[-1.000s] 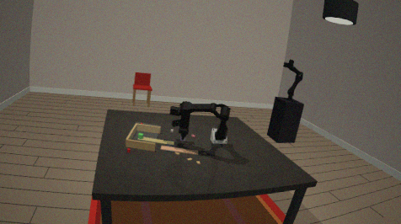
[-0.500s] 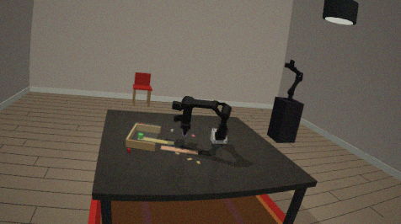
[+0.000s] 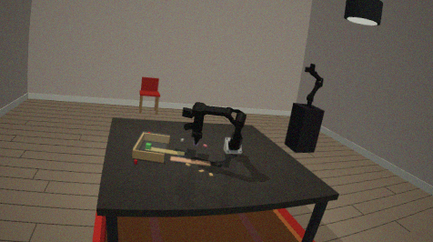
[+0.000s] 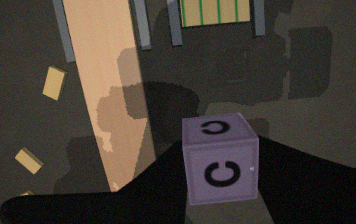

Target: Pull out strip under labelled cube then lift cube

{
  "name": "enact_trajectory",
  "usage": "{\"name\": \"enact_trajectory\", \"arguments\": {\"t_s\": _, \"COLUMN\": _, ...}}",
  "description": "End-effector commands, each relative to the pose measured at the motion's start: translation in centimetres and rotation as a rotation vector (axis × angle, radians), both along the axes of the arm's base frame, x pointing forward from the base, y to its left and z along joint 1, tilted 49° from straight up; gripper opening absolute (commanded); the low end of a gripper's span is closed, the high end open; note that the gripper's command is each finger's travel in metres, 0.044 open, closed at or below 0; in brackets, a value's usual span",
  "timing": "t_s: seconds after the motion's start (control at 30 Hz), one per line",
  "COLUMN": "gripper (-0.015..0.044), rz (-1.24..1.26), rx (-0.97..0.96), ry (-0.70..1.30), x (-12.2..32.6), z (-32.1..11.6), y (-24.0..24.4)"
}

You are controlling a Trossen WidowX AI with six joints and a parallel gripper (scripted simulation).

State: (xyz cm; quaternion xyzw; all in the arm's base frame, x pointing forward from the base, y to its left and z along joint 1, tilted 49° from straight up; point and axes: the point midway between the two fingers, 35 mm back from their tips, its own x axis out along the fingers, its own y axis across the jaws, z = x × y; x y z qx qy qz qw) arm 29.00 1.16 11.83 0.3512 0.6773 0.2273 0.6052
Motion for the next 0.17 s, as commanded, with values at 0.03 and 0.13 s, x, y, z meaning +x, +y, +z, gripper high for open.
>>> {"name": "enact_trajectory", "arguments": {"t_s": 0.03, "gripper": 0.0, "rz": 0.004, "rx": -0.004, "ry": 0.002, "x": -0.06, "z": -0.05, "y": -0.06}}
{"name": "enact_trajectory", "arguments": {"t_s": 0.13, "gripper": 0.0, "rz": 0.004, "rx": -0.004, "ry": 0.002, "x": -0.06, "z": -0.05, "y": -0.06}}
